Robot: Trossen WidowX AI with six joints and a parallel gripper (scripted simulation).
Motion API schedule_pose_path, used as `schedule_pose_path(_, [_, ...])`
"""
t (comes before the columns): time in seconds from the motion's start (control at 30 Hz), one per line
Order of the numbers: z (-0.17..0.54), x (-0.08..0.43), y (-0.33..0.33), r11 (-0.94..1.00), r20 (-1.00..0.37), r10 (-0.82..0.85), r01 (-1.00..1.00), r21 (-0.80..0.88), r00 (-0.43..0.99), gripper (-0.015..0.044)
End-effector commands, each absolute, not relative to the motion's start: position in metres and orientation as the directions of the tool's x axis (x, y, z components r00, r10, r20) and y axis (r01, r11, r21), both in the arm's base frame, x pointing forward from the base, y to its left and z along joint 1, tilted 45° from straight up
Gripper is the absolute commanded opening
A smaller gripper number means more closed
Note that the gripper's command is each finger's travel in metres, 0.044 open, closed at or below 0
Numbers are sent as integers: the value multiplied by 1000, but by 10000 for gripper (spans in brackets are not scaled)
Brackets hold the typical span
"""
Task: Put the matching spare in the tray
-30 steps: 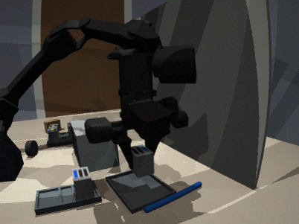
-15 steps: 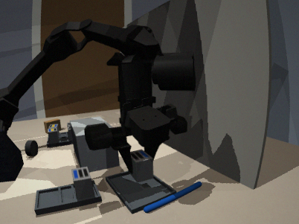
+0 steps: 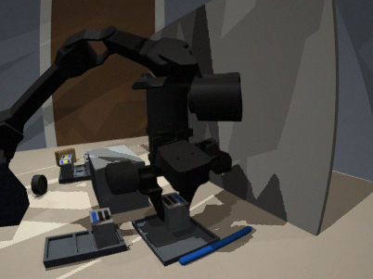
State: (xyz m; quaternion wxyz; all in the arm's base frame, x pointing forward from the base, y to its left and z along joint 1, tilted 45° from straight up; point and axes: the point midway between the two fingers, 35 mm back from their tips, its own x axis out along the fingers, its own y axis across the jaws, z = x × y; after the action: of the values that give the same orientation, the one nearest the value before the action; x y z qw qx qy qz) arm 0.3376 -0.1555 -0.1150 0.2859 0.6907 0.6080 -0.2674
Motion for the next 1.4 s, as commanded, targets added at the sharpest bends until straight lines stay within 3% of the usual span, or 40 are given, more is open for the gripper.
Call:
schedule_pose_path(0.0, [-117,337,-152,-103,-714,690,993,65,119,0])
schedule_pose_path(0.37, [-122,336,-146,-100,-713,691,993,66,117,0])
schedule_pose_path(0.93, [-119,337,-150,-95,-716,688,993,71,116,440])
schedule_pose_path(1.2, [-46,324,-220,-100,-716,688,993,65,116,440])
schedule_pose_path(1.37, [-46,325,-223,-120,-724,676,990,79,139,440])
